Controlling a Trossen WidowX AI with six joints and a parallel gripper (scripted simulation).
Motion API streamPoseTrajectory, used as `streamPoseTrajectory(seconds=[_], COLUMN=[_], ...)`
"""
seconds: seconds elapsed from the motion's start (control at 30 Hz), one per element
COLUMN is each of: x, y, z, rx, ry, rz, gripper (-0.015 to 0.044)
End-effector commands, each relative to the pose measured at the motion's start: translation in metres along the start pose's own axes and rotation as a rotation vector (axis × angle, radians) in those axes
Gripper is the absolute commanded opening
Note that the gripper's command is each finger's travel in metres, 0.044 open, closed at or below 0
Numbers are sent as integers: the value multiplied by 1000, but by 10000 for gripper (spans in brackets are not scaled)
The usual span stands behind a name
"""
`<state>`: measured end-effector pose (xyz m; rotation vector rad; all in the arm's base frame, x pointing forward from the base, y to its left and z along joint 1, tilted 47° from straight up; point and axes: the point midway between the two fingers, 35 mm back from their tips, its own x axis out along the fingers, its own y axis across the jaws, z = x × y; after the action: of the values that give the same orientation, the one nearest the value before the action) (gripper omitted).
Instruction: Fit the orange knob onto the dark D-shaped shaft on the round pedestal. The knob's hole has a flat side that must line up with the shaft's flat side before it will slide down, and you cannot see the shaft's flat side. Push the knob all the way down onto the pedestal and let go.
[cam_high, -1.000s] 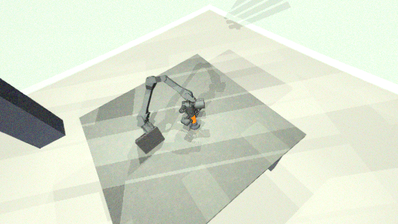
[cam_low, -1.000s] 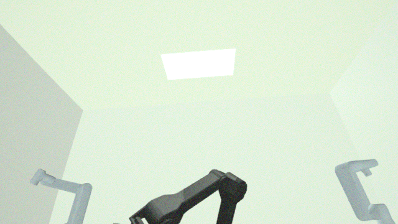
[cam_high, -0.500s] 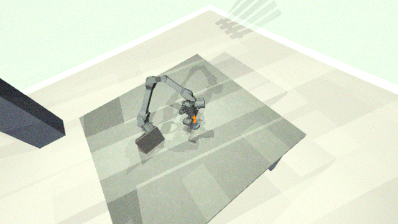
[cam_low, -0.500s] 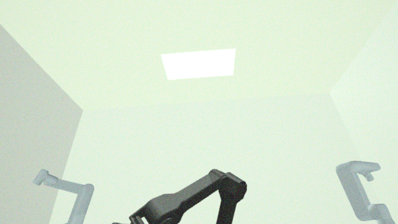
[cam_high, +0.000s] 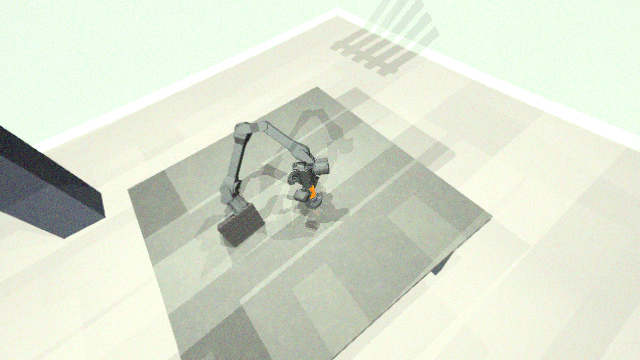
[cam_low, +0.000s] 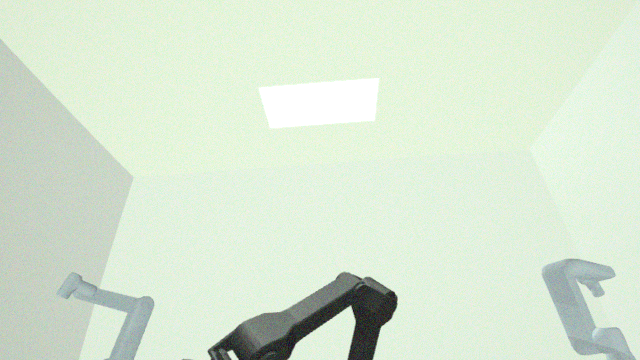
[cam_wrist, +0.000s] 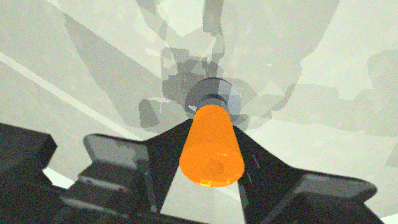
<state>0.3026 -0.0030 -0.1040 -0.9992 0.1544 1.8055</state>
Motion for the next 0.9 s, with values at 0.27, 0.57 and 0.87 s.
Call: streamPoseTrajectory(seconds=[0.27,0.57,0.87], x=[-4,-2,0], y=[-2,-1,-1], z=[-1,-1,0], rx=[-32,-215,-215], ry=[2,2,2], rz=[-1,-1,-1], gripper=[0,0,0])
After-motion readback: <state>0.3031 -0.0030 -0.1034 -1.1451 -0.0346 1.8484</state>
